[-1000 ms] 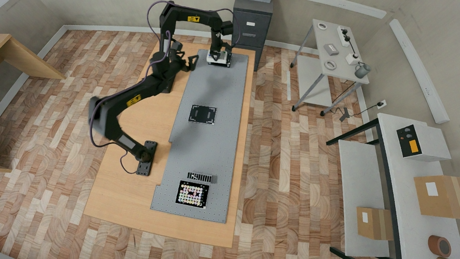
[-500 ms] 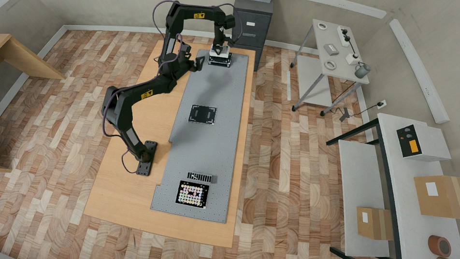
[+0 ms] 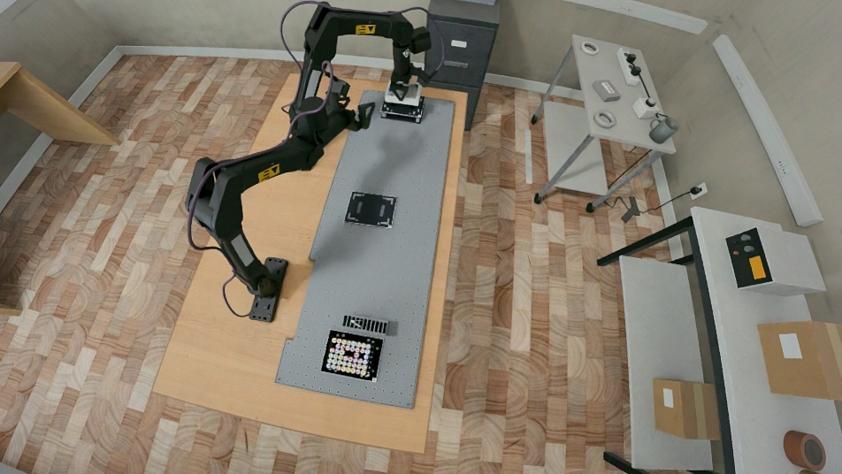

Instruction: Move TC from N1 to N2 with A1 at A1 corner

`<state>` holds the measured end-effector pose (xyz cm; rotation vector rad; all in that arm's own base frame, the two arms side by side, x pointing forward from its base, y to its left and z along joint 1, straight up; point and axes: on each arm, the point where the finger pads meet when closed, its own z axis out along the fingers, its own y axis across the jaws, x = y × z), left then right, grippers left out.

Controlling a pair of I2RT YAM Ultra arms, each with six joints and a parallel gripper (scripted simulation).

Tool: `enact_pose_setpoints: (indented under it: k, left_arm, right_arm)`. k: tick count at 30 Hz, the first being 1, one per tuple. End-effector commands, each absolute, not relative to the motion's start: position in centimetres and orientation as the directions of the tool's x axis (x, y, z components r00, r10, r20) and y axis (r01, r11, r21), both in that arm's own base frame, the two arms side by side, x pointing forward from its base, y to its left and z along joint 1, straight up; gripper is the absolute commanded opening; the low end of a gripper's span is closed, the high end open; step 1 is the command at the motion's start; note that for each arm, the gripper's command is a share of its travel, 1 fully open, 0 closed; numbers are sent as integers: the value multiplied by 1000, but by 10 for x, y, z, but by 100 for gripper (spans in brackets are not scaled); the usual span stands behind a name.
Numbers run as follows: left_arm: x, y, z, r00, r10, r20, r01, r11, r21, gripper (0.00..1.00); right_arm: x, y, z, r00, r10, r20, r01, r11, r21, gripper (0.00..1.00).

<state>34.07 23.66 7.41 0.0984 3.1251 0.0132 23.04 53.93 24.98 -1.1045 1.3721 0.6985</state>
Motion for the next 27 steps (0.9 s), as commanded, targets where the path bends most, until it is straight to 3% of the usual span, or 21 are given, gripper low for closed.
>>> enact_pose_setpoints:
  k: [1, 27]
  left_arm:
    - [338, 237, 66, -998, 67, -11, 67, 998, -7, 84]
    - [344, 238, 36, -997, 65, -30, 65, 998, 0, 84]
  right_arm:
    - [231, 540, 276, 155, -160, -975, -904, 375, -205, 100]
    - [231, 540, 276, 155, -160, -975, -904, 375, -205, 100]
